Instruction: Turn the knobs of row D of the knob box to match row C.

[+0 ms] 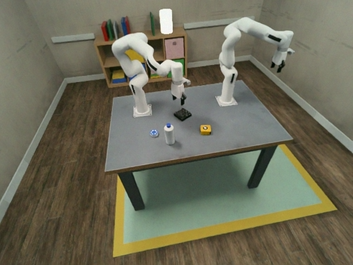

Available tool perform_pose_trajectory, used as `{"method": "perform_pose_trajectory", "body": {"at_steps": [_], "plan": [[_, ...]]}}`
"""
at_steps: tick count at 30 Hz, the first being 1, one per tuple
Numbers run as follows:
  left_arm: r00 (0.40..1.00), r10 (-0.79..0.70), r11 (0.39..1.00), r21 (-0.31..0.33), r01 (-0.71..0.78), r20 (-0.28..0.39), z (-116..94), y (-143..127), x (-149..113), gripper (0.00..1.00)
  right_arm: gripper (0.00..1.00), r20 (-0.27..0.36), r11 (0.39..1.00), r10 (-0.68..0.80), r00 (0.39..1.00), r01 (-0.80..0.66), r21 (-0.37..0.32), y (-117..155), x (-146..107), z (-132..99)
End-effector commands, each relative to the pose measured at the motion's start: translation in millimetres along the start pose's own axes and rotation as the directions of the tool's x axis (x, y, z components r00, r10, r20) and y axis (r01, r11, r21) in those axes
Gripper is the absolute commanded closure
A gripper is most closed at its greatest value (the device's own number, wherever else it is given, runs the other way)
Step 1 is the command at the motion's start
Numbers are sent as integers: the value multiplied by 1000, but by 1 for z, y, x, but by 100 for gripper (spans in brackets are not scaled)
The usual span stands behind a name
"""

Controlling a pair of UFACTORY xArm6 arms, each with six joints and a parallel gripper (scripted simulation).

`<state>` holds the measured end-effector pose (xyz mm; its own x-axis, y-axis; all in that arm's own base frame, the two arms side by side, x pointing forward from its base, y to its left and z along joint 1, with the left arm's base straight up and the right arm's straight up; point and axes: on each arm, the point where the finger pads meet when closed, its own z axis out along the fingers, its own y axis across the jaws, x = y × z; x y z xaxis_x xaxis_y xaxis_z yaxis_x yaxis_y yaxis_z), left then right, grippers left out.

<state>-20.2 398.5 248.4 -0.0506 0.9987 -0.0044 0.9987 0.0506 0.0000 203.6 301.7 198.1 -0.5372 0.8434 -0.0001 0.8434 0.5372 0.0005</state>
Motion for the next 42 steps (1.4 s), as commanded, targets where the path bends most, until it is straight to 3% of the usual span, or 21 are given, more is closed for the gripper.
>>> {"method": "perform_pose_trajectory", "body": {"at_steps": [1,35,42], "plan": [[1000,0,1000,0,0,-4,-2,0,1,0,0,-2,1000,0,1000,0,-3,1,-1,-3],[1000,0,1000,0,0,-4,-2,0,1,0,0,-2,1000,0,1000,0,-3,0,-1,-3],[1000,0,1000,0,0,-4,-2,0,1,0,0,-2,1000,0,1000,0,-3,-27,-5,-3]]}}
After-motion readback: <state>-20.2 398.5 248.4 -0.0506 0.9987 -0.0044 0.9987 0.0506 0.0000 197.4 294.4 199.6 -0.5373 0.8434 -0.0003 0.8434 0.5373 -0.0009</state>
